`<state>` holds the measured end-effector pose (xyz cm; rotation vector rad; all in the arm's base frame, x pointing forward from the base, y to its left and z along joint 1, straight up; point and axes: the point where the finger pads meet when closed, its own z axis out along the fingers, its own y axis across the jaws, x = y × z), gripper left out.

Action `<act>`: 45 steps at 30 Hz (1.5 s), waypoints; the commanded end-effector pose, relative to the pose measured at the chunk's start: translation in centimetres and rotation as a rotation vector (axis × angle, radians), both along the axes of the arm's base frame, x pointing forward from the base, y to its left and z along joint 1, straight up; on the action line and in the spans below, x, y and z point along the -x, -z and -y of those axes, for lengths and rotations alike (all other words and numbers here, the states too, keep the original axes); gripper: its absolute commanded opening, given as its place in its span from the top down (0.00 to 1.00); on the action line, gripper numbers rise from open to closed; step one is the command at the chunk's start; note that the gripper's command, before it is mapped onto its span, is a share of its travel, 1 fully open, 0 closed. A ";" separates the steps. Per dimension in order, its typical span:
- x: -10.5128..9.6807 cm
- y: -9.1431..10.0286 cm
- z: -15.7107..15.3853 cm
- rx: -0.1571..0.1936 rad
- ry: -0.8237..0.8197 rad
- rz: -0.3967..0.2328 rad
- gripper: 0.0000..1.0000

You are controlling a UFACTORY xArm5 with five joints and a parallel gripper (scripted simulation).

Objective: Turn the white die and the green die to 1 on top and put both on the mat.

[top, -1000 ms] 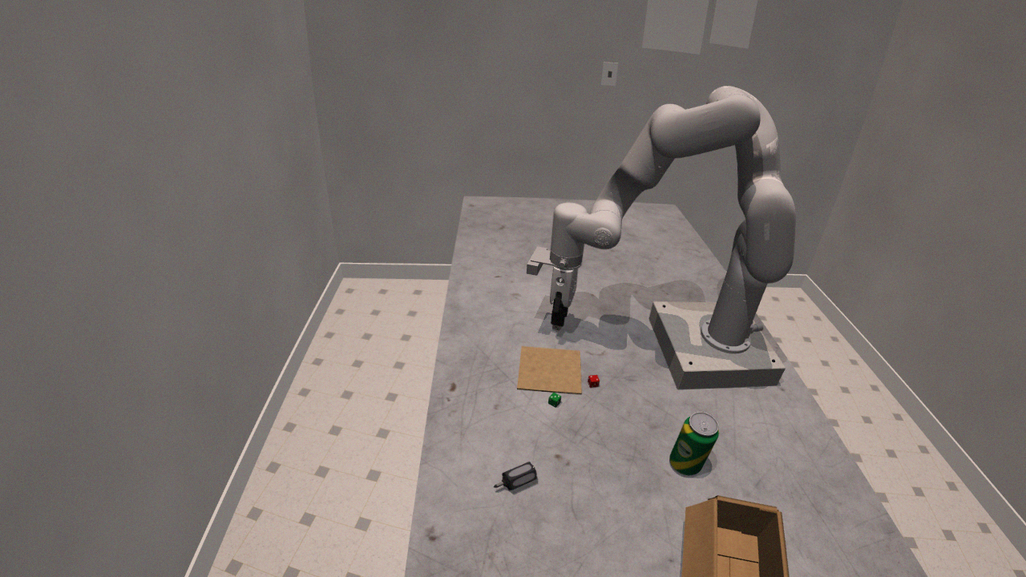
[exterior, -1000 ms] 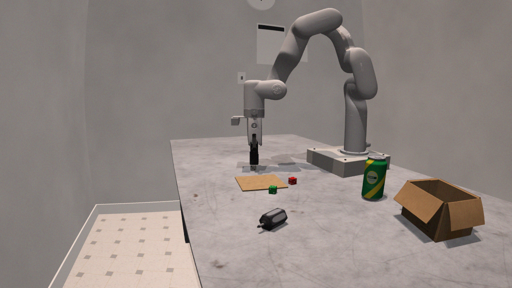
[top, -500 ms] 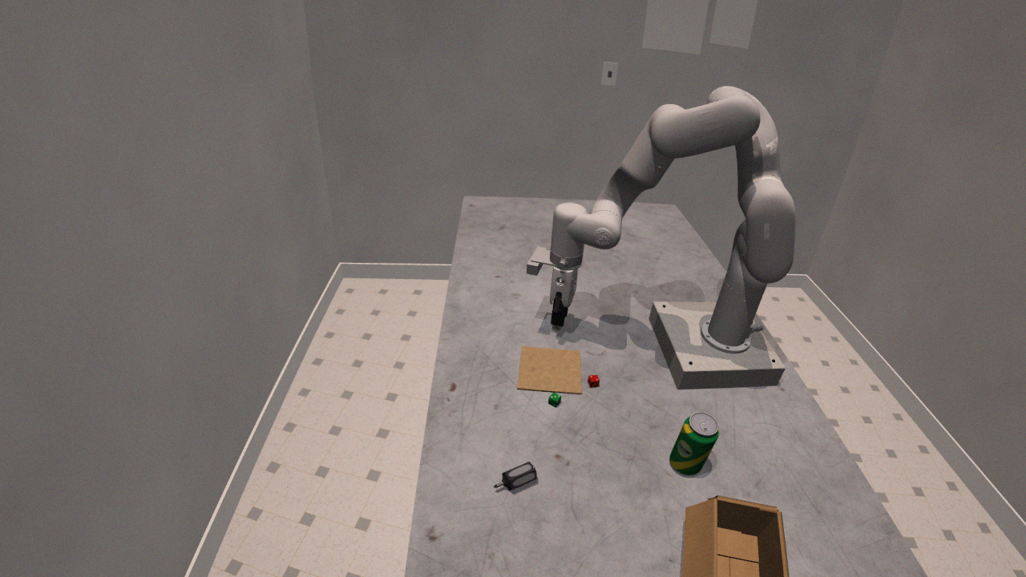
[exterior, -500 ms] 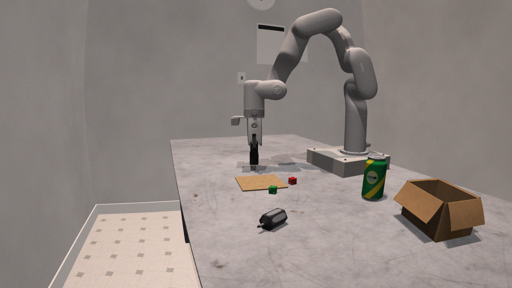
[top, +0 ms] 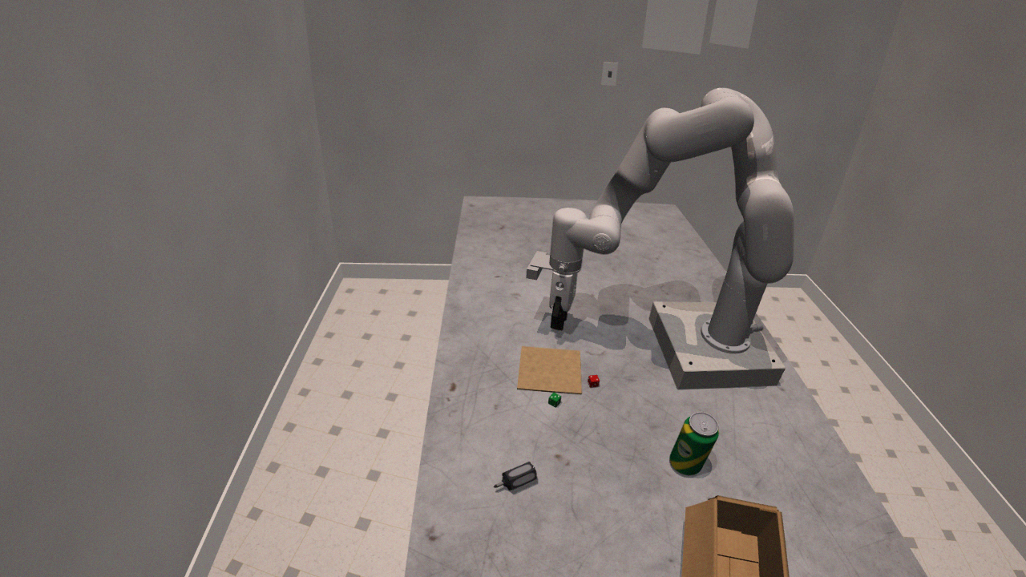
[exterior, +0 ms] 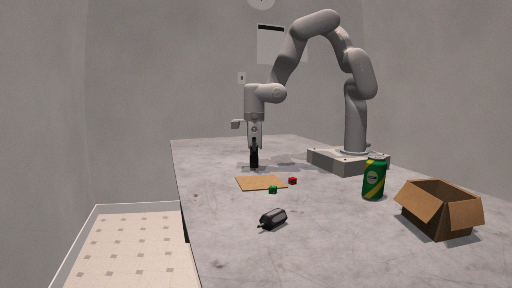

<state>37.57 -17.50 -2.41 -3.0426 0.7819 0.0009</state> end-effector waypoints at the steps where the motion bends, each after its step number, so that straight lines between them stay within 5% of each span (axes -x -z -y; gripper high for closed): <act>1: -0.1 0.6 0.1 0.001 0.000 0.003 0.64; 45: -0.1 1.1 0.1 0.001 0.000 0.003 0.64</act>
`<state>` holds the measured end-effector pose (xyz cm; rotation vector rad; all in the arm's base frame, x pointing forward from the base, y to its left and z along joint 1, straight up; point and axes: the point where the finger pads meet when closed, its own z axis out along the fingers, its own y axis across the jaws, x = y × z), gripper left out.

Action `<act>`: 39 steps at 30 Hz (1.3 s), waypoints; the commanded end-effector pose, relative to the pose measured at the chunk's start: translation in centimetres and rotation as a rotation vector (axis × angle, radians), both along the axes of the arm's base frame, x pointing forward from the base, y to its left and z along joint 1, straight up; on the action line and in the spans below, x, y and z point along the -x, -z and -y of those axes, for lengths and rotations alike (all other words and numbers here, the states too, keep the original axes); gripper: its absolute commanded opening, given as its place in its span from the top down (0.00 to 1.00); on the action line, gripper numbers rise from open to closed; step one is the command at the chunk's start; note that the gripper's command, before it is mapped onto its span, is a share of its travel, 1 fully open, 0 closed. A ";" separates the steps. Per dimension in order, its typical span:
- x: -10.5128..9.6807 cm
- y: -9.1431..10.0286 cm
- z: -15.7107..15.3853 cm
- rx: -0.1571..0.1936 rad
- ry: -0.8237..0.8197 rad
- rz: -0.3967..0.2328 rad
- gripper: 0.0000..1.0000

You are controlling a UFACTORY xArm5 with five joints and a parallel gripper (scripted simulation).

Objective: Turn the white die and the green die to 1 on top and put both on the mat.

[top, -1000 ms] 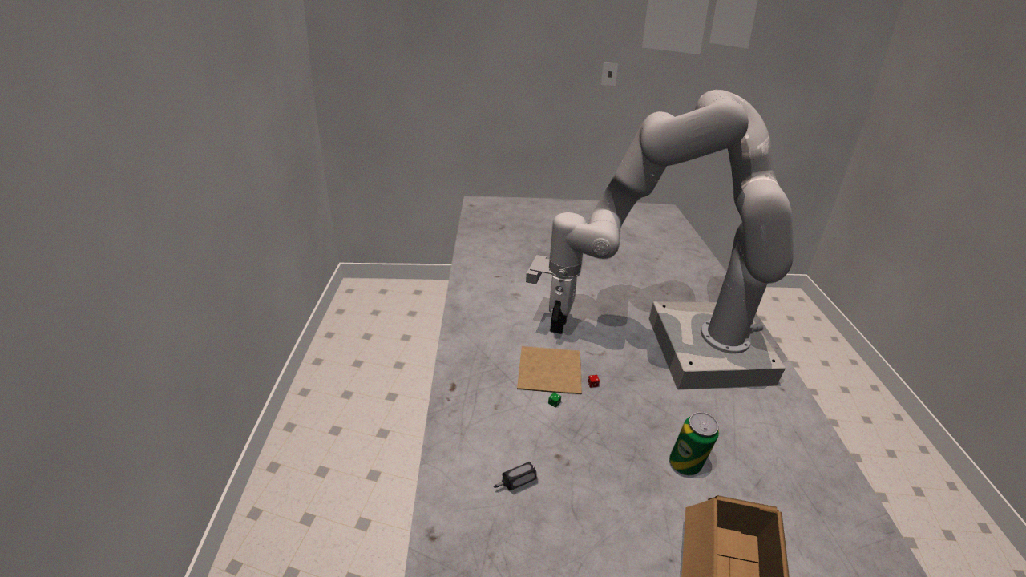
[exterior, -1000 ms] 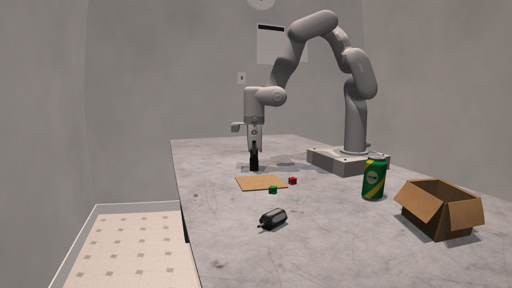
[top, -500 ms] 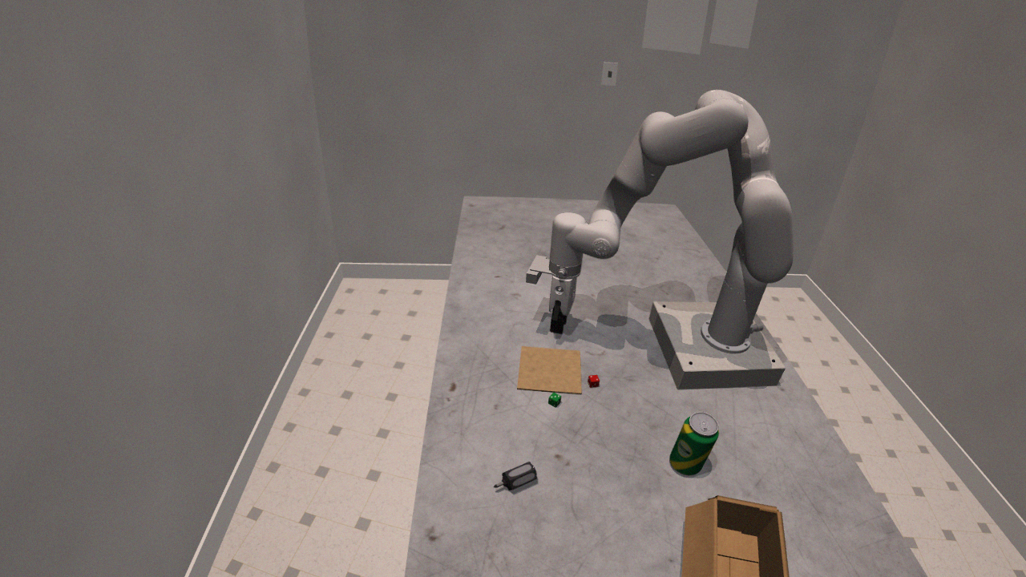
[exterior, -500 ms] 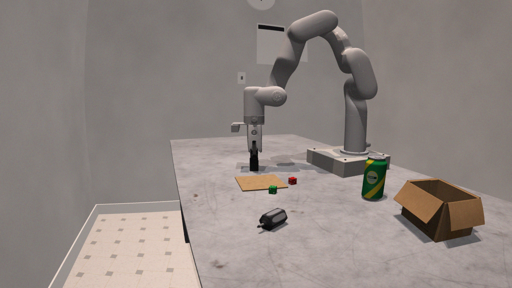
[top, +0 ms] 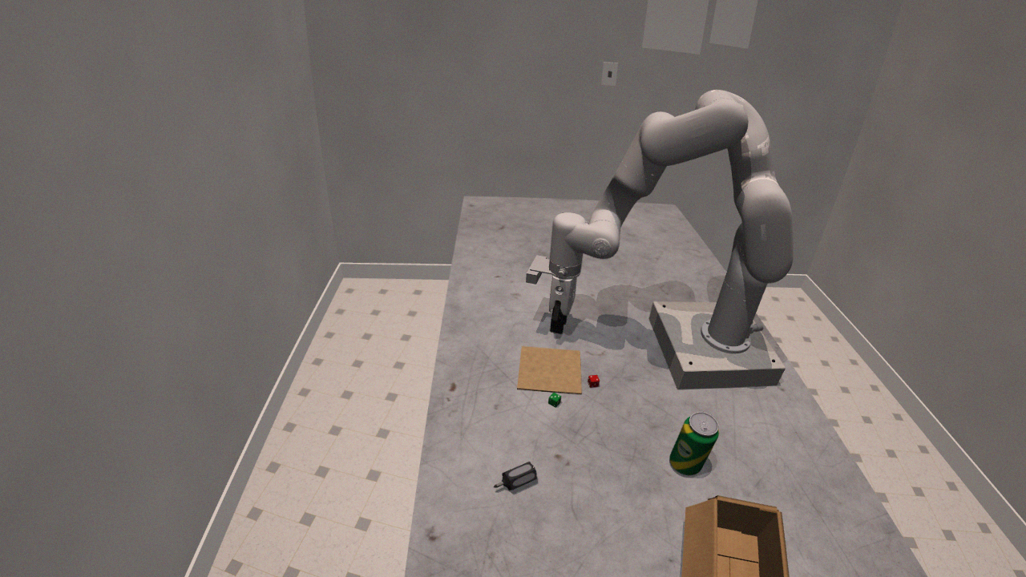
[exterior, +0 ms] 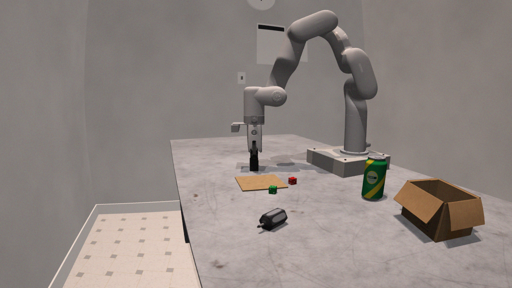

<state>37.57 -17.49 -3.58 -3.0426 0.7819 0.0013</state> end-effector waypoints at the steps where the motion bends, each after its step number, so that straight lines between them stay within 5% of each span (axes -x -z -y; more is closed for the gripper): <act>1: -0.1 -0.1 0.1 0.001 0.000 0.003 0.64; 2: -0.1 -0.1 0.1 0.001 0.000 0.003 0.64; 3: -0.1 -0.1 0.1 0.001 0.000 0.003 0.85; 39: -0.1 -0.3 0.1 0.001 0.000 0.003 0.85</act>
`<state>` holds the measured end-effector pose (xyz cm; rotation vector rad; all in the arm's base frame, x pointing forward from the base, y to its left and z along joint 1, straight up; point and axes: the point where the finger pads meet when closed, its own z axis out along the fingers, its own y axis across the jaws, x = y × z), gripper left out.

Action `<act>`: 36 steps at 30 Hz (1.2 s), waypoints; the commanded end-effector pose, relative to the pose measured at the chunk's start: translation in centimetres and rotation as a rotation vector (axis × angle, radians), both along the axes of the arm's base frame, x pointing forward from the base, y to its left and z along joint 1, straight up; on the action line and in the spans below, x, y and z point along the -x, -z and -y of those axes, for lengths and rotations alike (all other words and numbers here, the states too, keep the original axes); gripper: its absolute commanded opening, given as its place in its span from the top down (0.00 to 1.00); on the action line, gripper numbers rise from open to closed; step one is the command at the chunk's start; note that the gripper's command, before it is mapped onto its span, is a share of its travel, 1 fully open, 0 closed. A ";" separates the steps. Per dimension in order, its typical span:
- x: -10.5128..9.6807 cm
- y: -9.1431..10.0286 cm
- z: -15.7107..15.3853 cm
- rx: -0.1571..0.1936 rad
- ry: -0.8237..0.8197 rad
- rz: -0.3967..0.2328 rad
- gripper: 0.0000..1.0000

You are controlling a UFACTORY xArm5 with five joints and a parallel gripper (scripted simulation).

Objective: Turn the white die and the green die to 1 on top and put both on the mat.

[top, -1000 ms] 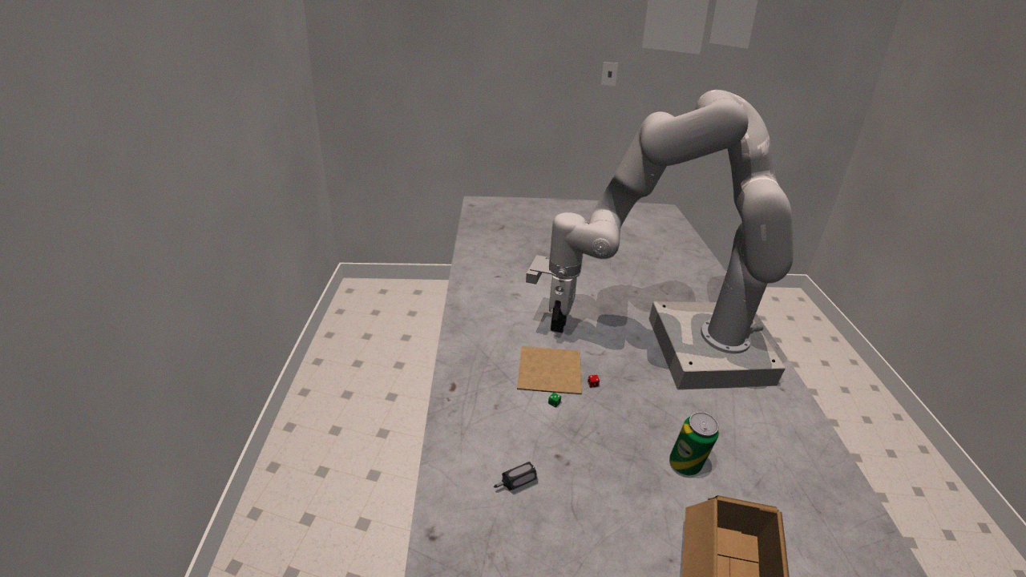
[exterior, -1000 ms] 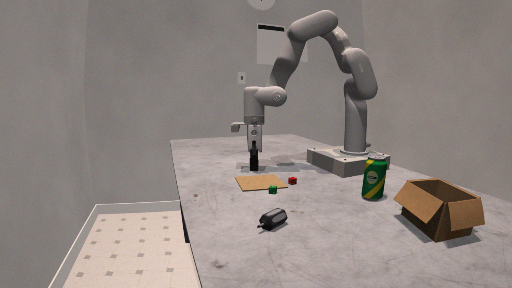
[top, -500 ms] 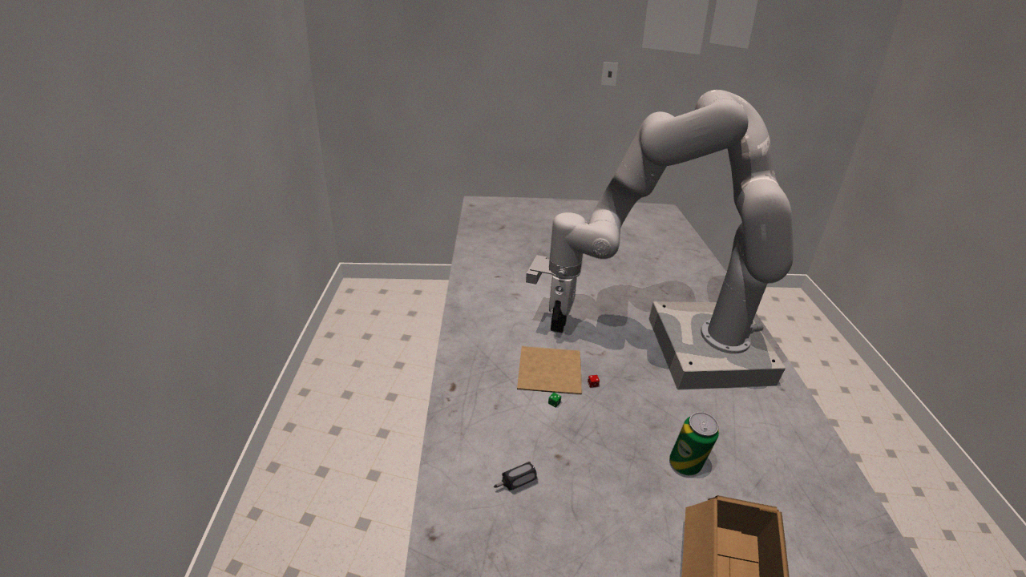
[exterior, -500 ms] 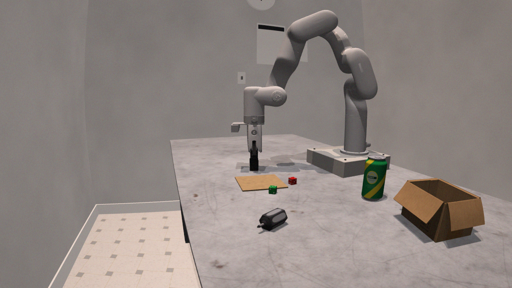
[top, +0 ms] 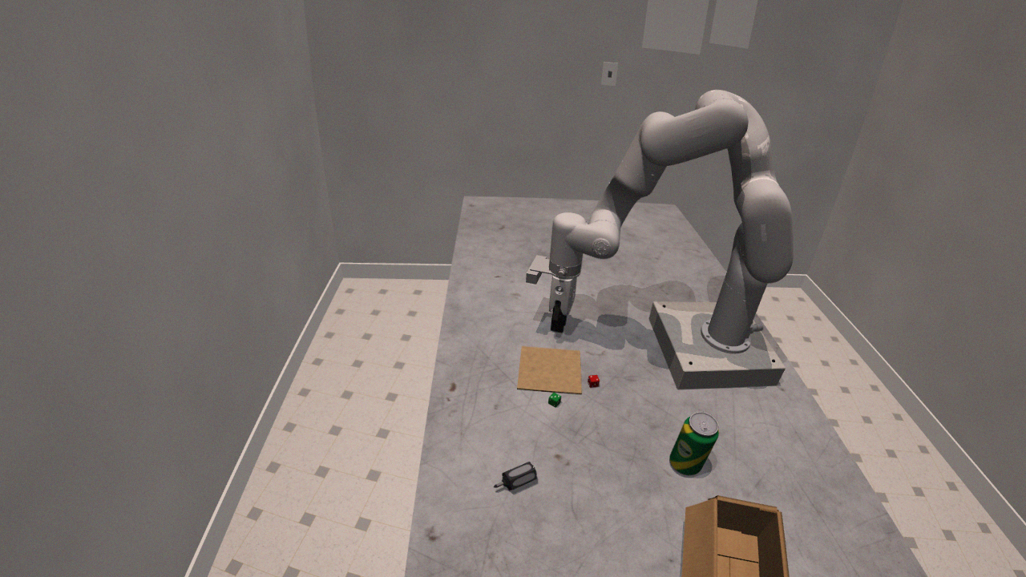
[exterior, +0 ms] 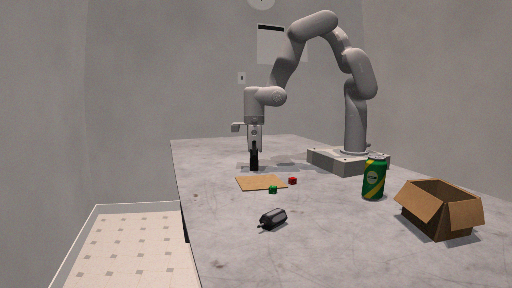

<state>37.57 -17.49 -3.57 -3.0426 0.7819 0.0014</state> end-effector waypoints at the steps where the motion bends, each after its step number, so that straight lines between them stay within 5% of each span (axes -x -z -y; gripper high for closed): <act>1: -0.1 -0.4 0.1 0.001 0.000 0.003 0.85; 11: -0.1 -6.6 0.1 0.001 0.000 0.003 0.85; 19: -0.1 -9.7 0.1 0.001 0.000 0.003 0.85; 32: -0.2 -10.1 -0.1 0.001 -0.005 0.003 0.85; 36: -1.9 -10.3 -5.7 0.001 -0.172 0.003 0.85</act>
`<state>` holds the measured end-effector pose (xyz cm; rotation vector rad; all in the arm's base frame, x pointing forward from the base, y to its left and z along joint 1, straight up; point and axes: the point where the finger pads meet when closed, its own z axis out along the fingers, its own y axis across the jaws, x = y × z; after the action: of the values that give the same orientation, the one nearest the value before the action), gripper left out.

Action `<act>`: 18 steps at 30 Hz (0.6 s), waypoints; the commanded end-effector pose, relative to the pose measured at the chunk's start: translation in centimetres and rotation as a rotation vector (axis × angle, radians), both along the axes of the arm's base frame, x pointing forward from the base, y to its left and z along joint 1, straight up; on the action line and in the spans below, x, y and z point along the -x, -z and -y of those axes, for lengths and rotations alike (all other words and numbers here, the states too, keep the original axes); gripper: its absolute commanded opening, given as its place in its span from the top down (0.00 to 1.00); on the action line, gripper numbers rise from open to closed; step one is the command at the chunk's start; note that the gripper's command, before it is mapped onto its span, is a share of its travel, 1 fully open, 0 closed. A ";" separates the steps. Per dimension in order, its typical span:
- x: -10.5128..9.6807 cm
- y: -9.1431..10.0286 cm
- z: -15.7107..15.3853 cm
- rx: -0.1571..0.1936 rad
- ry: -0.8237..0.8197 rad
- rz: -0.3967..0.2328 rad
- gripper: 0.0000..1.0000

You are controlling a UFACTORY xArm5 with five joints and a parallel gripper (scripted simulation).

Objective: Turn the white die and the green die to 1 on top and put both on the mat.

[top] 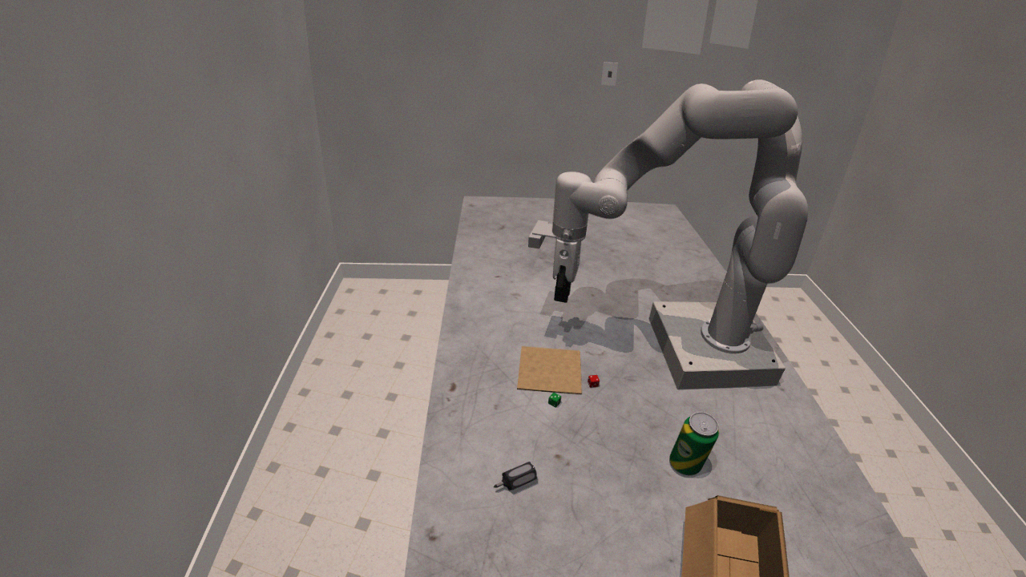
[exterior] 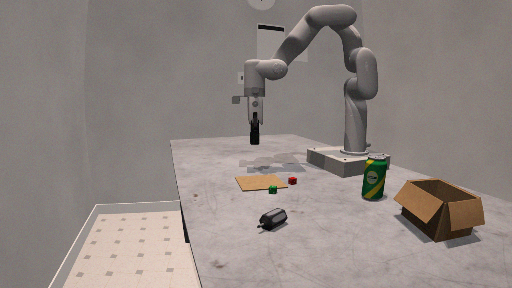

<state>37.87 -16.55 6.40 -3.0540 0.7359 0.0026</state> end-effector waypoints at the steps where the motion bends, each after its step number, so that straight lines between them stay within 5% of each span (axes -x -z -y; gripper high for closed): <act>1: -1.7 -0.3 -4.8 0.001 -0.142 0.004 0.85; 9: -2.8 -0.5 -12.6 0.001 -0.371 0.004 0.85; 18: -2.8 -0.6 -13.8 0.001 -0.404 0.004 0.85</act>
<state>40.43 -3.25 6.83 -3.1391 0.1248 0.0015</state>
